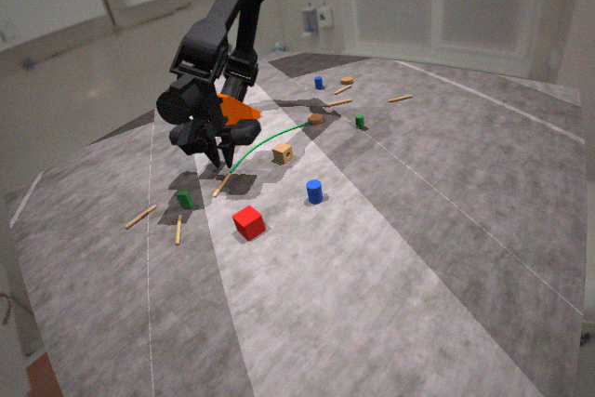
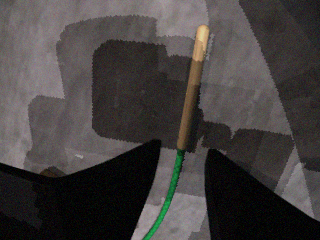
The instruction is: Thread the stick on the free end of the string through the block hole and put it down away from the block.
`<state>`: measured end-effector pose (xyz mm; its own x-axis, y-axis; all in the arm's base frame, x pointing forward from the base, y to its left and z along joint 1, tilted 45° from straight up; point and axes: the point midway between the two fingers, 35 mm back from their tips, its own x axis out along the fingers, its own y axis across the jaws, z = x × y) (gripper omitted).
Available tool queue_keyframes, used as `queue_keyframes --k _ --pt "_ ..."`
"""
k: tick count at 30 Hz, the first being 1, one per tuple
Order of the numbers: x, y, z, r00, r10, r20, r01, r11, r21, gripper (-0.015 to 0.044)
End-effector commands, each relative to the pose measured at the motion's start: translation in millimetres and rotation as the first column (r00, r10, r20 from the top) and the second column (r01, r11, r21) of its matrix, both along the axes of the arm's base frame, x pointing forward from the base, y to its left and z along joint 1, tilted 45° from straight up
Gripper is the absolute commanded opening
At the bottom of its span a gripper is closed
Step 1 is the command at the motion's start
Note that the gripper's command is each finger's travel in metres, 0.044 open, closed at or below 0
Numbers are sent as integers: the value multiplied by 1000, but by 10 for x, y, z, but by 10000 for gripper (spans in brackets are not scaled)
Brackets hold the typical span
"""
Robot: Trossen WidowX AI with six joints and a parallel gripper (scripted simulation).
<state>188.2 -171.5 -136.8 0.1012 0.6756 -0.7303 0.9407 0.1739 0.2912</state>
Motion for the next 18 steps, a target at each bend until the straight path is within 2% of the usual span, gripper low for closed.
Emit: queue_keyframes --k 1,18 --pt "4 60 -42 1000 -7 0 7 1000 7 121" --pt "17 218 -190 1000 -6 0 6 1000 8 121"
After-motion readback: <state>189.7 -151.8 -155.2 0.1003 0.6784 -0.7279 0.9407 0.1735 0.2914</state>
